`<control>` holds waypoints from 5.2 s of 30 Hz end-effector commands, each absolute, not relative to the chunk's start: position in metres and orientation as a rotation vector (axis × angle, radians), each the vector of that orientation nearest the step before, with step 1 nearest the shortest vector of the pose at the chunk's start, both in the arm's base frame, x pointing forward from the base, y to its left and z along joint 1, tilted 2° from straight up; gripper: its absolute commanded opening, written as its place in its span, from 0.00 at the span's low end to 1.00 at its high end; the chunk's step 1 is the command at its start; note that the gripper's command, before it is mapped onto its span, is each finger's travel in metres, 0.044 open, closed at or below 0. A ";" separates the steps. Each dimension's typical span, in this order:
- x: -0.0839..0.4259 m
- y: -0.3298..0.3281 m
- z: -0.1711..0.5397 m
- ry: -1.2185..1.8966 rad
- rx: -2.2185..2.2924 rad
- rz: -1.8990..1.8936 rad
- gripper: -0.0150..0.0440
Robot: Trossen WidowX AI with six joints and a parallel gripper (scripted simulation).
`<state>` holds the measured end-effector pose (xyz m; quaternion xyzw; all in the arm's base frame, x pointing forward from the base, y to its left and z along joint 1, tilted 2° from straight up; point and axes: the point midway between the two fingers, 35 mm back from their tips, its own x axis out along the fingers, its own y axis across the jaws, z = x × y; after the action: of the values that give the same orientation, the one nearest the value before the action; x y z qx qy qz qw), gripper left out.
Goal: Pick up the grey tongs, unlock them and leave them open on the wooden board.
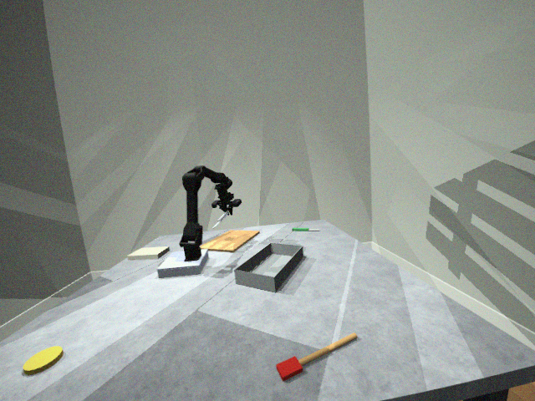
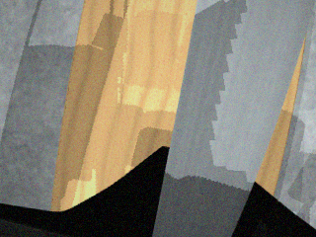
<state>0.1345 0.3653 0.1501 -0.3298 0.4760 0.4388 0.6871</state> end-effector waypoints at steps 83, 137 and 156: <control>0.135 0.360 0.063 1.364 -0.901 0.875 0.00; 0.206 0.339 0.090 1.348 -0.901 0.871 1.00; 0.266 0.289 0.191 1.324 -0.902 0.870 1.00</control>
<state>0.2664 0.2914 0.1698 -0.3925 0.5862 0.3732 0.6025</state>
